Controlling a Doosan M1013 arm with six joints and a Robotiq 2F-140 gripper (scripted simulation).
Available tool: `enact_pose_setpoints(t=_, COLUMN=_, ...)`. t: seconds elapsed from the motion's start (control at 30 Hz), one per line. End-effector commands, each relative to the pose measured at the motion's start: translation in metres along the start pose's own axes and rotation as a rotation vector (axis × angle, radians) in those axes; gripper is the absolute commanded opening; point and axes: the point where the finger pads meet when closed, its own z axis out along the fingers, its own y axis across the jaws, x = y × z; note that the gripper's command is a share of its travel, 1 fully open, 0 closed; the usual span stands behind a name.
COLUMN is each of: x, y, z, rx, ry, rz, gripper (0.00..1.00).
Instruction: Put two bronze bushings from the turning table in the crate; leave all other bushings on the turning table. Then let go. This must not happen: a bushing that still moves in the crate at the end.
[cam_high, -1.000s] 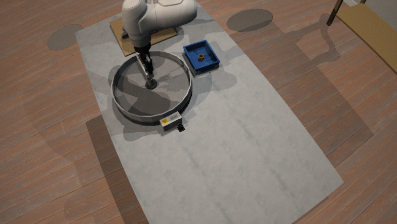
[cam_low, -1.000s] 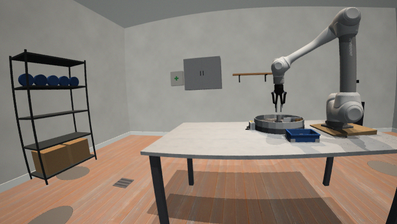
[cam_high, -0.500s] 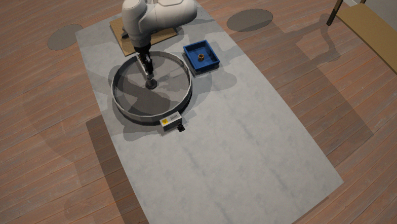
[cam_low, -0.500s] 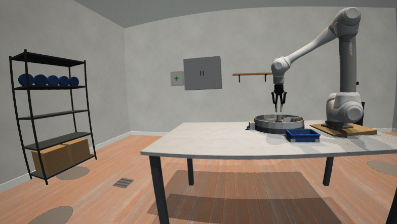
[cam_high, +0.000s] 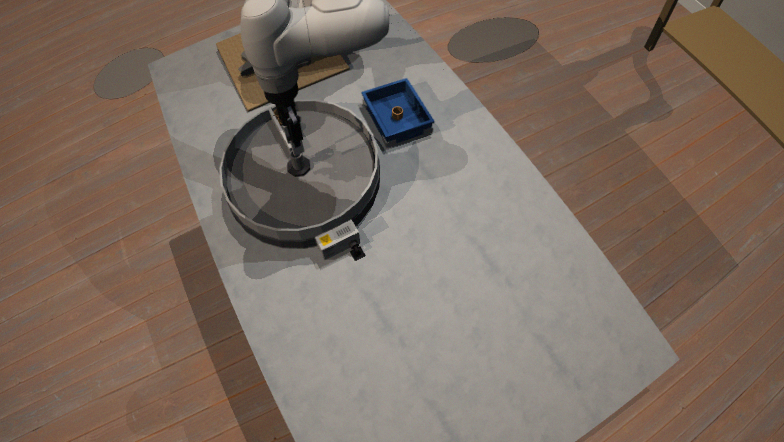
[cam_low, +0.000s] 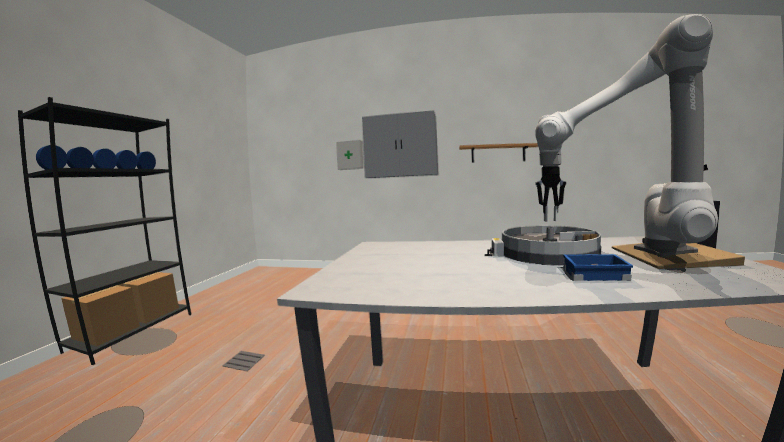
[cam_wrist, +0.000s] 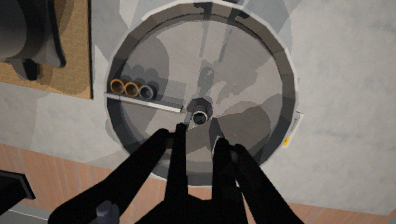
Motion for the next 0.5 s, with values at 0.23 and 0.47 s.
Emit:
enact_pose_setpoints(t=0.23, x=0.001, y=-0.003, z=0.0, rx=0.008, ry=0.012, rz=-0.022, gripper=0.06)
enact_pose_setpoints(t=0.47, x=0.004, y=-0.01, z=0.0, rx=0.03, ry=0.053, rz=-0.094, gripper=0.06)
